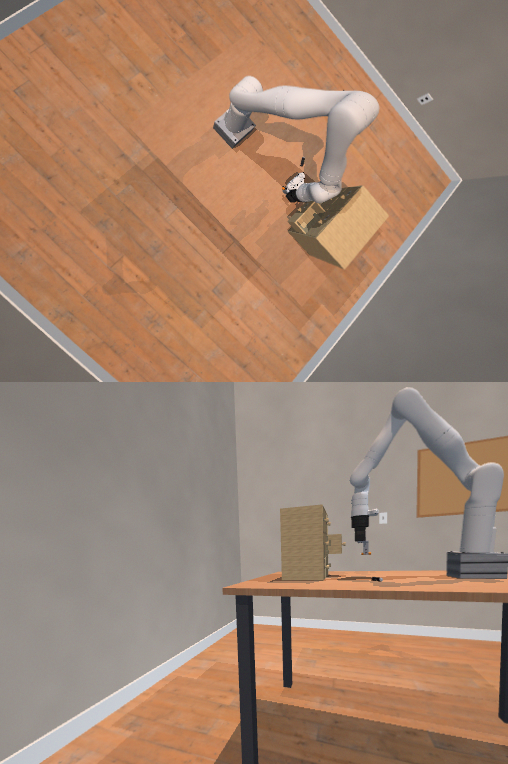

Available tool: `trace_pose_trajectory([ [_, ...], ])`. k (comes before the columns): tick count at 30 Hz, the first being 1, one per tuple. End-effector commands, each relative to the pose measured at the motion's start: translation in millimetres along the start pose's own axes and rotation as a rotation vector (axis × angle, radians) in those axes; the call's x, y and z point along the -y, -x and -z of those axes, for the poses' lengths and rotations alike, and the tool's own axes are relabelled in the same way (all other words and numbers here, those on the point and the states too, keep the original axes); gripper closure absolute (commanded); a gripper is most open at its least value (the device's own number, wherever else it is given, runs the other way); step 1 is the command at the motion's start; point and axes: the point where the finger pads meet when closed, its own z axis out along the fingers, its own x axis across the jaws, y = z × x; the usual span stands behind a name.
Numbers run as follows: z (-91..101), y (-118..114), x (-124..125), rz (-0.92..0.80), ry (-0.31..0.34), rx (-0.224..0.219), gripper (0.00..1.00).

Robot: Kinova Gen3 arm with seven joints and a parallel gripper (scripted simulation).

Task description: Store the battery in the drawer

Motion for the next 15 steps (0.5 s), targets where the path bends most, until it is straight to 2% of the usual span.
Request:
trace_pose_trajectory([
  [1, 0.4, 1.1, -1.1, 0.004, 0.002, 0.000, 0.76],
  [15, 0.8, 1.5, -2.2, 0.025, 0.002, 0.000, 0.76],
])
